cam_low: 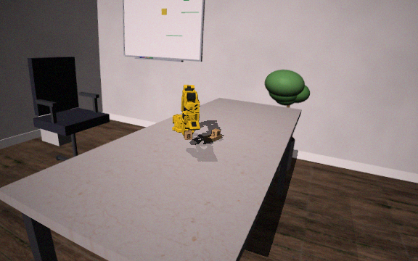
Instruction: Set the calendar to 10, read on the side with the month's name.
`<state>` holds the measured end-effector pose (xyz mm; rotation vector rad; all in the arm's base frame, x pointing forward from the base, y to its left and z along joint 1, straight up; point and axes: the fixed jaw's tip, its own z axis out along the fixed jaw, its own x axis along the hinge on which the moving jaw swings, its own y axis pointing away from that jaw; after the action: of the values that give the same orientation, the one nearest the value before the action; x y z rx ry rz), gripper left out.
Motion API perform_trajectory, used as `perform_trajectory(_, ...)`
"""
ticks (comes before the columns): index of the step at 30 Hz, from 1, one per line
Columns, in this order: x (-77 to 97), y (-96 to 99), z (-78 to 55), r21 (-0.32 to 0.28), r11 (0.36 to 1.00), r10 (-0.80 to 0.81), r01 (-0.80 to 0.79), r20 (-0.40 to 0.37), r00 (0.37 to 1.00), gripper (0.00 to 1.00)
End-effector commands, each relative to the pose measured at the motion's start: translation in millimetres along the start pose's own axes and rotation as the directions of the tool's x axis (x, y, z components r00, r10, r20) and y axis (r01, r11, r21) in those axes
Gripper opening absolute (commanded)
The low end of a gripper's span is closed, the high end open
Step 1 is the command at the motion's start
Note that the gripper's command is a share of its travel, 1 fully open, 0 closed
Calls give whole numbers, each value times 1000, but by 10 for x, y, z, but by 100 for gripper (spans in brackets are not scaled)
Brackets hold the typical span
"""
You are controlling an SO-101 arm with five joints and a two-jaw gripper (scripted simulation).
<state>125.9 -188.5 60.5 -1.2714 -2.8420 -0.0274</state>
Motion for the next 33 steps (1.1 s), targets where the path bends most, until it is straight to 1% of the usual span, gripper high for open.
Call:
perform_trajectory(1, -65, -26, -149, 8, 998, 55, -55, 76, 996, 0)
perform_trajectory(12, -69, -26, -149, 5, 995, 100, -101, 76, 992, 0)
perform_trajectory(25, -70, -24, -149, 4, 994, 105, -106, 76, 992, 0)
perform_trajectory(33, -73, 49, -150, 5, 997, 75, -75, 76, 994, 0)
